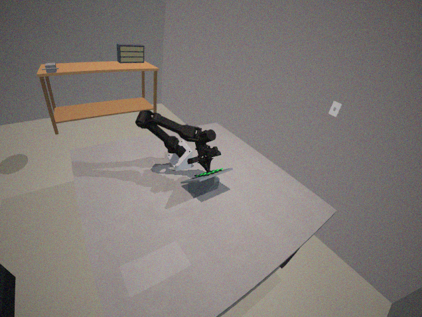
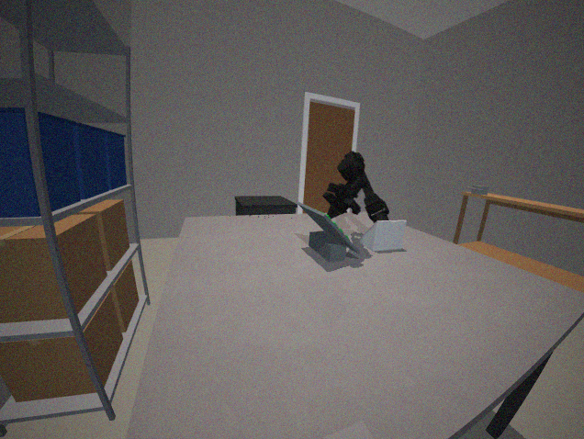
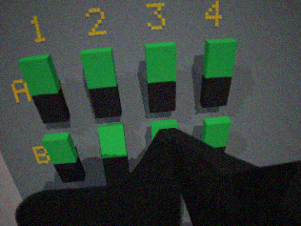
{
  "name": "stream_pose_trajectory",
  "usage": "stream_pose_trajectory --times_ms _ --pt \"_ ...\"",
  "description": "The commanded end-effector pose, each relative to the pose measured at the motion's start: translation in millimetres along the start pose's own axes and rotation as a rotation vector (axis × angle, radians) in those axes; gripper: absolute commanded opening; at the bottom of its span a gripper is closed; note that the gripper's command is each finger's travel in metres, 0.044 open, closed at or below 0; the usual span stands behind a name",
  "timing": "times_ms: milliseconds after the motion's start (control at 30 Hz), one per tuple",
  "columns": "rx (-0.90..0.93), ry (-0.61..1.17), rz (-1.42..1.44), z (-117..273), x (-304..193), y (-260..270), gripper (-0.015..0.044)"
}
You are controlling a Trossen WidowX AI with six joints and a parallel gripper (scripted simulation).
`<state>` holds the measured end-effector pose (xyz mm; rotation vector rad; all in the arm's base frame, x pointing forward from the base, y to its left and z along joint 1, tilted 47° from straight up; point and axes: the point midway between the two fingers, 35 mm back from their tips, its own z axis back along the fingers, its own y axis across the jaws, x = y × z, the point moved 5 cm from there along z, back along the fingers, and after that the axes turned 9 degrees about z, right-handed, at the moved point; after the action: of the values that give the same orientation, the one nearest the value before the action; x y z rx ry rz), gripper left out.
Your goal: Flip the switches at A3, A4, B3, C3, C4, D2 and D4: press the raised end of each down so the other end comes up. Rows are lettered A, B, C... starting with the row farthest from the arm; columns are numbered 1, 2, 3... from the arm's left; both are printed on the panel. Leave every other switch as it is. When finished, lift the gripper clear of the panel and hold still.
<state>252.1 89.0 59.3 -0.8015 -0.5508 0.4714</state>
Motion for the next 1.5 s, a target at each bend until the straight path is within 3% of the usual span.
stream_pose_trajectory --times_ms 0,267,500,667,833,1100,1467 --pt "0.002 0.002 0.005 -1.1 -0.5 1.0 0.0000" --pt "0.000 0.001 0.001 0.8 -0.2 0.4 0.0000" --pt "0.001 -0.023 0.006 63.1 -4.2 2.0 0.0000" --pt "0.001 -0.022 0.007 63.2 -6.4 2.5 0.0000" --pt "0.002 -0.022 0.007 62.3 -43.8 8.2 0.0000" --pt "0.004 0.002 0.007 28.5 -40.8 7.7 0.0000" --pt "0.002 0.002 0.007 17.1 -40.7 7.1 0.0000"
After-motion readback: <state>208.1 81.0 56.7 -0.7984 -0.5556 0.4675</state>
